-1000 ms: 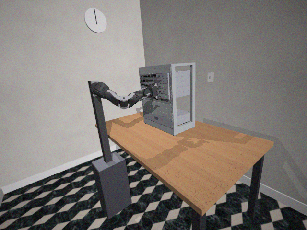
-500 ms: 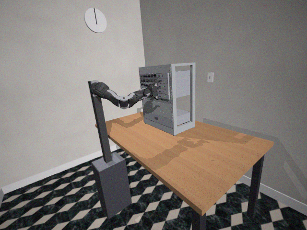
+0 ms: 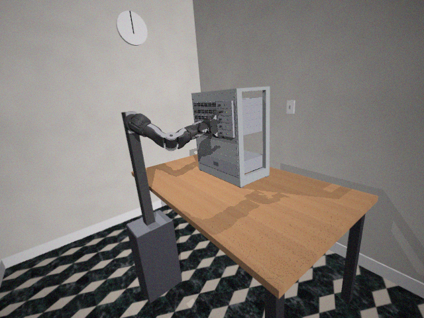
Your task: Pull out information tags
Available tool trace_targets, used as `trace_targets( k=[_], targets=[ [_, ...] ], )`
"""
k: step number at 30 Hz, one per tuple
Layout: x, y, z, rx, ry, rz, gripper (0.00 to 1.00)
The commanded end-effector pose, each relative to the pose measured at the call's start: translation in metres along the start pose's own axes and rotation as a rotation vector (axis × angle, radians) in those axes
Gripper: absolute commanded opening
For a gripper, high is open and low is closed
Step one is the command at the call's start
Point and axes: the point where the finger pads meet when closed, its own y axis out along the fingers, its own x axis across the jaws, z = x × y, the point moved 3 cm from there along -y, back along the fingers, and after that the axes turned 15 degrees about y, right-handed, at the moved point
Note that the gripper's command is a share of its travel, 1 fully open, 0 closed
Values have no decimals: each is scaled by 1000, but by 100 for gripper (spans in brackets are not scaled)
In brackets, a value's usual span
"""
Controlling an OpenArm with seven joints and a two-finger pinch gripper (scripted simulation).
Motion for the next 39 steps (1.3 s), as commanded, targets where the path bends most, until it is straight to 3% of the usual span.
trace_targets(
  k=[1,13,22,39],
  targets=[
    [1,0,-1,-3,0,1,100],
    [1,0,0,-3,0,1,100],
    [40,-1,9,-2,-1,0,100],
    [40,-1,9,-2,-1,0,100]
  ],
)
